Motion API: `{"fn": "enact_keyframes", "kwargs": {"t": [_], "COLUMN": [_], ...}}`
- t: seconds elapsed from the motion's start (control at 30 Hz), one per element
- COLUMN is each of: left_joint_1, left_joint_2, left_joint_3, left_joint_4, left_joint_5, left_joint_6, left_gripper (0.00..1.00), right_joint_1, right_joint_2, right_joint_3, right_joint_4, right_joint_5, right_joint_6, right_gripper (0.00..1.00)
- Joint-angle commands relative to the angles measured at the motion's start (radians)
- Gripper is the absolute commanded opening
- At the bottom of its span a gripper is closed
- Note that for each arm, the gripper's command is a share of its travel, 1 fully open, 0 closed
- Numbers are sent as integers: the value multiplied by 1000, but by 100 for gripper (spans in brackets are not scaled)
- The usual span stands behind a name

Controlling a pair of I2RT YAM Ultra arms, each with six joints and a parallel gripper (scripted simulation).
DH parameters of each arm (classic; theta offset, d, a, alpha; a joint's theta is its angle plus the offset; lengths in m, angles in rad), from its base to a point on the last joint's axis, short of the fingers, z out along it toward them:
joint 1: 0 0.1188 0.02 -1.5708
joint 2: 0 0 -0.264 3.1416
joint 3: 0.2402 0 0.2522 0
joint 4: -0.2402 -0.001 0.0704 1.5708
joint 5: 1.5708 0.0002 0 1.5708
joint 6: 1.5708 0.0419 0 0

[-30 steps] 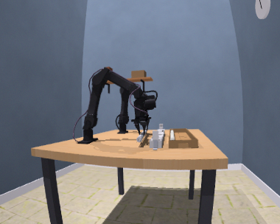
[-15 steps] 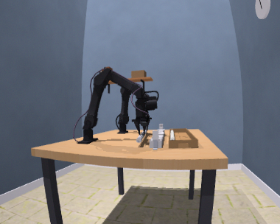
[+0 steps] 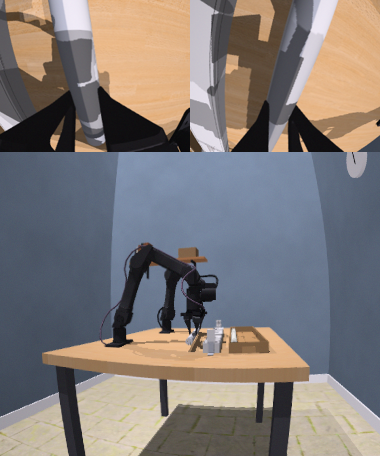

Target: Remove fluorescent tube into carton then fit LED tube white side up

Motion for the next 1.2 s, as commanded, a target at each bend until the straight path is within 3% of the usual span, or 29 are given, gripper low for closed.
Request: {"fn": "enact_keyframes", "kwargs": {"t": [0.0,0.13,0.23,0.4,1.17], "left_joint_1": [-2,3,12,6,47], "left_joint_2": [8,-26,24,0,84], "left_joint_3": [31,35,41,41,115], "left_joint_4": [-27,-27,-30,-33,-127], "left_joint_5": [32,34,38,39,103], "left_joint_6": [16,18,20,21,65], "left_gripper": [11,11,11,11,11], "right_joint_1": [-10,-11,-12,-5,13], "right_joint_2": [-7,-33,30,-4,103], "right_joint_3": [39,38,38,47,160], "right_joint_4": [-17,-17,-24,-27,-161], "right_joint_5": [-3,-4,-6,-5,6], "right_joint_6": [11,11,11,11,13], "right_gripper": [11,11,11,11,11]}}
